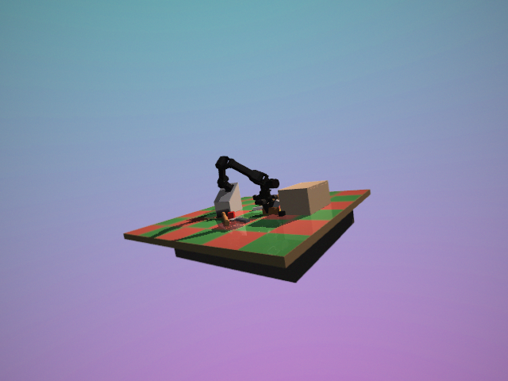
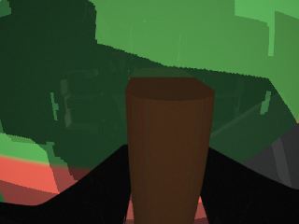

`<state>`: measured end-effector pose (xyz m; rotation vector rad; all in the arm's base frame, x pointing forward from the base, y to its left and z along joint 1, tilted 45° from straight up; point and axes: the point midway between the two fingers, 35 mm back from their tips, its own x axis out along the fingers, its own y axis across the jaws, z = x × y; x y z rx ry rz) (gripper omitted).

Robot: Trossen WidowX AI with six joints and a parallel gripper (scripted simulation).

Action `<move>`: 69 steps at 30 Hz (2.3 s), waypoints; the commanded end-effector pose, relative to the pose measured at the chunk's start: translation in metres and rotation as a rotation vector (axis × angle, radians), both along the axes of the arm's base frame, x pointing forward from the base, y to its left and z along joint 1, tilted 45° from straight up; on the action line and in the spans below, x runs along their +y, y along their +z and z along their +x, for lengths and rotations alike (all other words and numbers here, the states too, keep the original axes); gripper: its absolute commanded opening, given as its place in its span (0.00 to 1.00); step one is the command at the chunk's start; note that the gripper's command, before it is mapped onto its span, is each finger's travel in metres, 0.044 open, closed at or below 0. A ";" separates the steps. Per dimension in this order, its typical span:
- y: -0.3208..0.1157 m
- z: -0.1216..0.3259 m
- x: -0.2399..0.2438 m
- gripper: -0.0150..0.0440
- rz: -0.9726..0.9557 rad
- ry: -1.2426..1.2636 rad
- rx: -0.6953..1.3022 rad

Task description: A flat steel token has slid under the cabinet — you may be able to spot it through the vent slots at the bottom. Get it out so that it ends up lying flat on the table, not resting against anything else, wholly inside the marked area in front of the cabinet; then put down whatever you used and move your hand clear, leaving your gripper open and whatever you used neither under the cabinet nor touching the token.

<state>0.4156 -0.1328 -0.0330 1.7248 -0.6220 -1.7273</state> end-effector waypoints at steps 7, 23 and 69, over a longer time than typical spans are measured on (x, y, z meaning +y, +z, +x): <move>-0.001 0.006 0.001 0.25 0.001 -0.003 -0.021; -0.013 0.004 0.012 0.25 0.001 -0.003 -0.021; -0.021 -0.005 0.020 0.25 0.002 -0.003 -0.020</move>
